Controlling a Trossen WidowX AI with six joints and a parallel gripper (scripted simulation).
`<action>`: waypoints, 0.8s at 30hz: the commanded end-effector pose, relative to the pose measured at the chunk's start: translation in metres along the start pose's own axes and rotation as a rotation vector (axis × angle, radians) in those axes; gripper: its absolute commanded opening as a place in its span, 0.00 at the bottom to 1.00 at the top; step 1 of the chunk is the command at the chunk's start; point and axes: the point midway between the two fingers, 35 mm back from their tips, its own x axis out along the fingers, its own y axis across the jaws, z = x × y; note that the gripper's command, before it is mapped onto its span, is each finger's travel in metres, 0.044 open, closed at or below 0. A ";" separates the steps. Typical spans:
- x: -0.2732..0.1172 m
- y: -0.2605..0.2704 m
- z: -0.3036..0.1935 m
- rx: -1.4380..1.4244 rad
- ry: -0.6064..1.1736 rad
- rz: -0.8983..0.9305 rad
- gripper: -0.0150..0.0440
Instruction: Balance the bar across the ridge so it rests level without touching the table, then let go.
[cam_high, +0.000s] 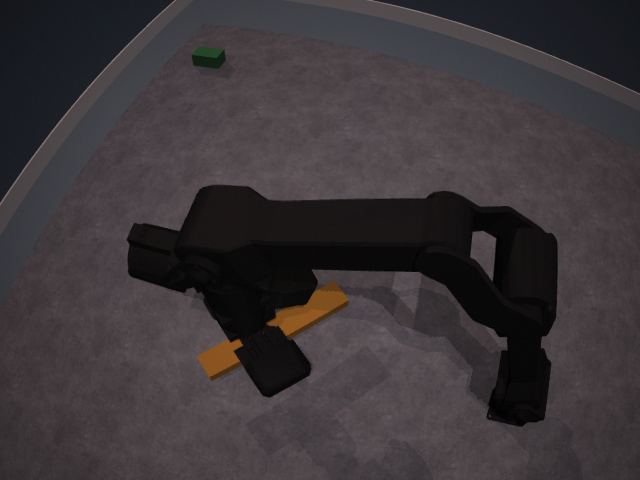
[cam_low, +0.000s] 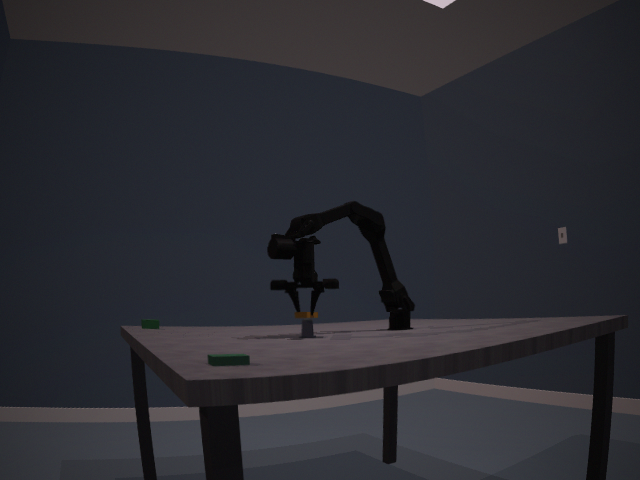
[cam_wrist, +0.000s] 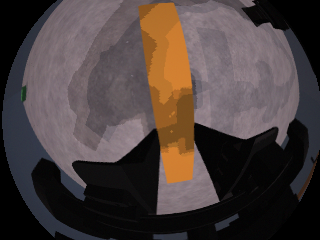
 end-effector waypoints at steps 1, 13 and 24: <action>0.001 0.000 0.000 0.001 0.000 0.000 0.25; 0.002 0.000 0.000 0.001 0.000 0.000 0.25; 0.003 0.000 0.000 0.001 0.000 0.000 0.25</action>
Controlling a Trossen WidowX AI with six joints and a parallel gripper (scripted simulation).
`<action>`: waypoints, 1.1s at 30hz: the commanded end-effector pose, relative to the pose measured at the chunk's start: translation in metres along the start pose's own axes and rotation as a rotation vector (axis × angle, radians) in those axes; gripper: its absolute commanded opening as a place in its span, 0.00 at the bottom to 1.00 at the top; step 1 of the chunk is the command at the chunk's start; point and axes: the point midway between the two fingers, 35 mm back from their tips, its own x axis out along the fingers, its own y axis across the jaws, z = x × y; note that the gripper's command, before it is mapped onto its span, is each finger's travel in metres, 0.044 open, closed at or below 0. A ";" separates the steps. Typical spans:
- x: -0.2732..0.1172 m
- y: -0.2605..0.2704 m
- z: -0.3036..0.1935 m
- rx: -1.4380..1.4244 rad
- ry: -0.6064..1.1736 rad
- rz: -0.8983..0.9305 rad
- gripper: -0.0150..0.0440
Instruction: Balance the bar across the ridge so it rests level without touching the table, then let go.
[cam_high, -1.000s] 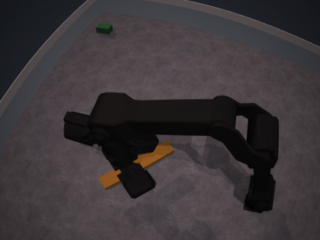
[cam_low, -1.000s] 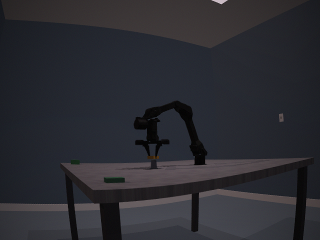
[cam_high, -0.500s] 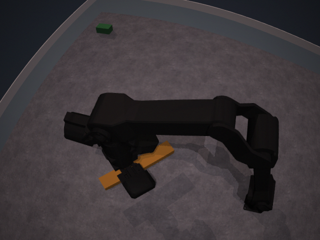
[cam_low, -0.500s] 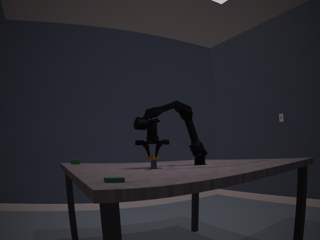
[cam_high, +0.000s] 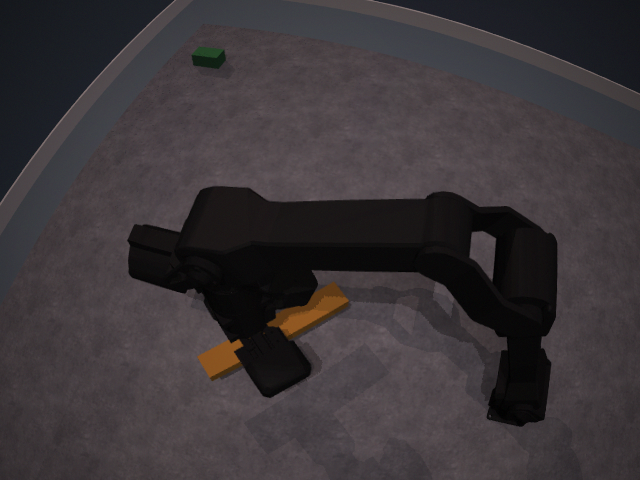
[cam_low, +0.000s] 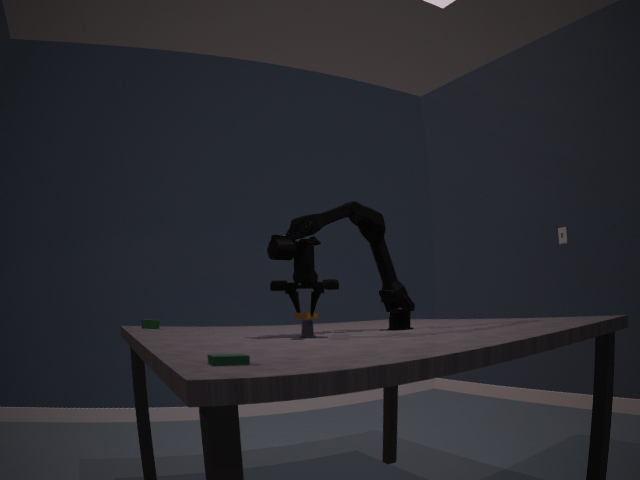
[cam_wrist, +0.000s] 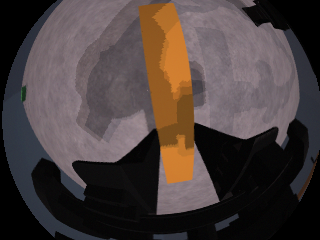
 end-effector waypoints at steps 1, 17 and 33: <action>0.001 0.000 0.000 0.001 0.000 0.000 0.25; 0.002 0.000 0.000 0.001 0.000 0.000 0.25; 0.003 0.000 0.000 0.001 0.000 0.000 0.25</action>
